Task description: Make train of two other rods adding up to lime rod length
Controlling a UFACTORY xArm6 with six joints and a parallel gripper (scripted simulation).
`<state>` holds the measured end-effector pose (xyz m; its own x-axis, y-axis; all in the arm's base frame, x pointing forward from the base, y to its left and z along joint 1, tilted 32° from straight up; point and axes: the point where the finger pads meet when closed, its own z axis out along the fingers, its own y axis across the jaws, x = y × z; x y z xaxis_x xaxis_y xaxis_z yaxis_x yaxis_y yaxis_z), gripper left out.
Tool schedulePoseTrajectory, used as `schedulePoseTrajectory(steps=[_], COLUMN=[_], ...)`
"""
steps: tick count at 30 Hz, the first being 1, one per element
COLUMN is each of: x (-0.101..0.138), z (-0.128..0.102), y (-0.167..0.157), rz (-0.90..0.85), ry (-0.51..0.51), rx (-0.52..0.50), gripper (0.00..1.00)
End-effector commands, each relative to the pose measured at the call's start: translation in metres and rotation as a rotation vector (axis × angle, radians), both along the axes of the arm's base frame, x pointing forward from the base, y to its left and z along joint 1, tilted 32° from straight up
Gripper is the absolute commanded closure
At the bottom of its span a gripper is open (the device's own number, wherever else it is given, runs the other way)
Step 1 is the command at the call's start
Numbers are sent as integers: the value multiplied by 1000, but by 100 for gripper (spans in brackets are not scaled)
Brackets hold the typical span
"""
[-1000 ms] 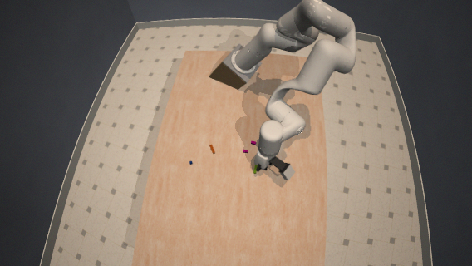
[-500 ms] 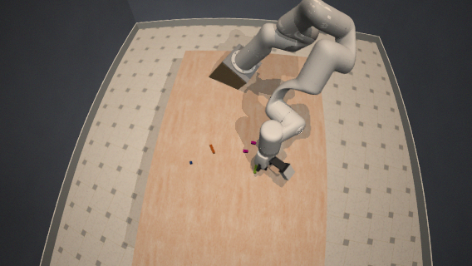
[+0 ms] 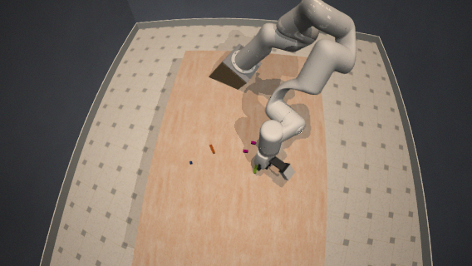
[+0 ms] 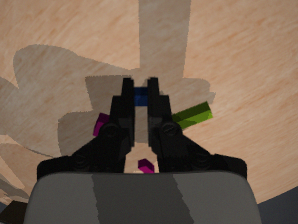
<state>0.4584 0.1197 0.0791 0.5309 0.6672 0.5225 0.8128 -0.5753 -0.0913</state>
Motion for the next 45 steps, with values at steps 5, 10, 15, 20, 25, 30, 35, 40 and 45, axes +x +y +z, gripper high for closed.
schedulePoseTrajectory(steps=[5,10,15,20,25,30,35,40,45], x=[1,1,1,1,-1,-5,-14,-22,-23], z=[1,1,1,1,9,22,54,80,86], y=[0,0,0,0,-5,-12,-30,-44,-48], rz=[-1,-1,-1,-1,-1,-1,-1,-1,-1], ry=[-3,-3,-3,-3,-3,-3,-3,-3,-3], rx=[0,0,0,0,0,0,0,0,0], gripper=[96,96,96,96,96,96,96,96,96])
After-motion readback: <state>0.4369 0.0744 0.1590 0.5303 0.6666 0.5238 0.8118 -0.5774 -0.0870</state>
